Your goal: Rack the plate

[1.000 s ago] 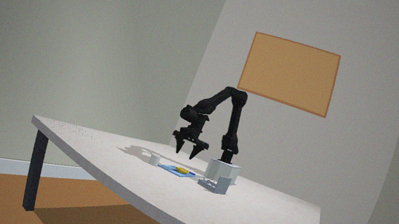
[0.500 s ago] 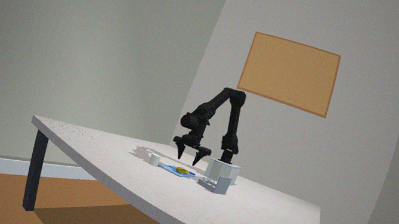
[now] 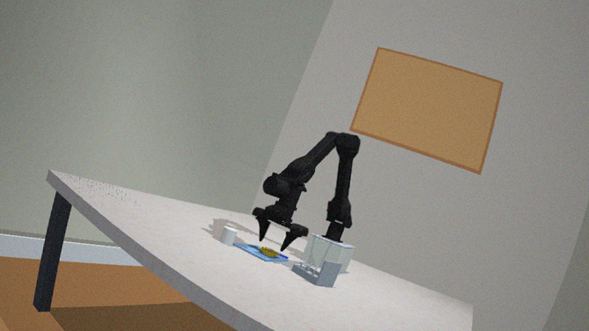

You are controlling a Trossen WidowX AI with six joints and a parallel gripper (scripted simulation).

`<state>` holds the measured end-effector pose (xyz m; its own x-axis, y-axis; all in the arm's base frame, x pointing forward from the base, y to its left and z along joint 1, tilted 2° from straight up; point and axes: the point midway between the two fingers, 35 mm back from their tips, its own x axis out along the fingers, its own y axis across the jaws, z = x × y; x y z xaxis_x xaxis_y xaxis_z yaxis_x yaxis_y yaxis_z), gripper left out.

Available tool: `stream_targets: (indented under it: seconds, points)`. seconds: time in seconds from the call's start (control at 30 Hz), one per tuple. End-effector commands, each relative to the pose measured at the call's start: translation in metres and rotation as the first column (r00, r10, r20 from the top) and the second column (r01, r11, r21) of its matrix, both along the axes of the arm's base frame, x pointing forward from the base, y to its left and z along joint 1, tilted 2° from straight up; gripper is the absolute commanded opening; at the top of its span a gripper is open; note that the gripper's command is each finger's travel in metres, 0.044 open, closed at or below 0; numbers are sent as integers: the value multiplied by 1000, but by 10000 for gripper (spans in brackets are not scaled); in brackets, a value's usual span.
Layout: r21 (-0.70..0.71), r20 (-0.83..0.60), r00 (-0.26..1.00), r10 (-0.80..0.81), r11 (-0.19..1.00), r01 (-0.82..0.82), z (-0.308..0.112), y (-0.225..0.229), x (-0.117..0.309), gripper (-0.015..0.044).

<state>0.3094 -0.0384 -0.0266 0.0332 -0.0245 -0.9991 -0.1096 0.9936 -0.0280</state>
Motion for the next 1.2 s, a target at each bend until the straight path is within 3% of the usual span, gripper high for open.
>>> stream_targets:
  seconds: [0.0,0.47,0.73,1.07,1.17]
  points:
    - [-3,-14,1000,6,1000,-6,-9,-1,-4,400]
    - [-3,-14,1000,4,1000,-5,-29,-2,-5,400]
    - [-3,-14,1000,4,1000,-5,-29,-2,-5,370]
    - [-3,-14,1000,4,1000,-5,-29,-2,-5,303]
    - [-3,-14,1000,4,1000,-5,-25,-2,-4,224]
